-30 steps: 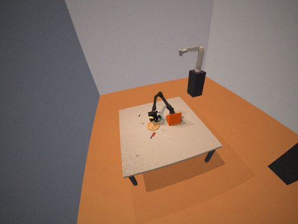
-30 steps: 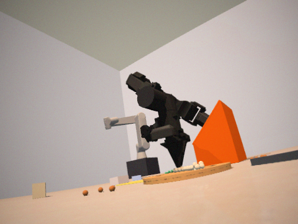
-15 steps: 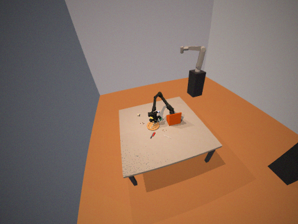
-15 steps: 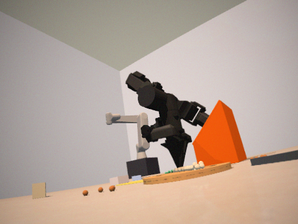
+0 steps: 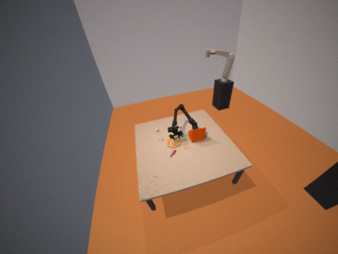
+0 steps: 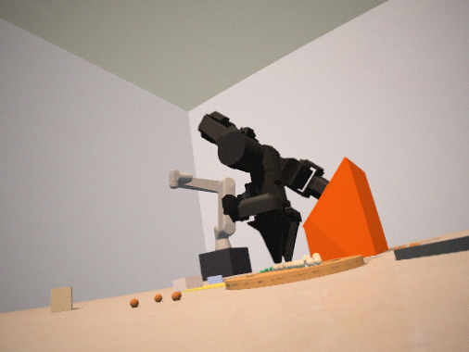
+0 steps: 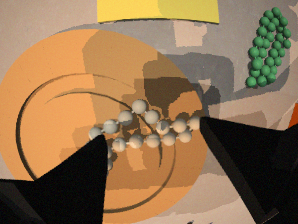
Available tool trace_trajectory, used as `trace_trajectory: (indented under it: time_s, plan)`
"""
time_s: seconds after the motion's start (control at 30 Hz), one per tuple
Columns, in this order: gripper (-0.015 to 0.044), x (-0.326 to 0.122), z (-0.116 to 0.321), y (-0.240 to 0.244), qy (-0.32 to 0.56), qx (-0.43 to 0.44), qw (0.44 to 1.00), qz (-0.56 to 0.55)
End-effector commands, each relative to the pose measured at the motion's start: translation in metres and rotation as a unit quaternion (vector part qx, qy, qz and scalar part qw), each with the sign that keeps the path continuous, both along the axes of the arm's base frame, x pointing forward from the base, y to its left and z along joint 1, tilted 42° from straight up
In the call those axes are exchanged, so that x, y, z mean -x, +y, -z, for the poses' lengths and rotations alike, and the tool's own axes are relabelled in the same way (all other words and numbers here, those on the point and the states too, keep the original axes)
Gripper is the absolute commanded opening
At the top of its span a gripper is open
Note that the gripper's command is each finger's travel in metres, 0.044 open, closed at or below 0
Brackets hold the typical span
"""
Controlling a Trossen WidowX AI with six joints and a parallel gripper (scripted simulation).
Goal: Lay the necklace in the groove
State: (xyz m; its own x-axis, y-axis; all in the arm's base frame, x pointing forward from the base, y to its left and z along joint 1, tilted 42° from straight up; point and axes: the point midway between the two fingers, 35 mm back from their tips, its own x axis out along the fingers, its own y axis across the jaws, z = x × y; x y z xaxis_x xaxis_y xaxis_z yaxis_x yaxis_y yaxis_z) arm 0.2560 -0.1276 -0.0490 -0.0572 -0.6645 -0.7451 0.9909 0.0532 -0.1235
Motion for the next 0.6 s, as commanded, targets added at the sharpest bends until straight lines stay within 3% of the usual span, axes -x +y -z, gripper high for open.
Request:
trace_trajectory:
  time_s: [0.0,0.57]
  plan:
    - [0.044,0.0,0.0,0.0,0.002,0.0,1.0,0.003]
    - [0.044,0.0,-0.0001,0.0,0.005,-0.001,1.0,0.006]
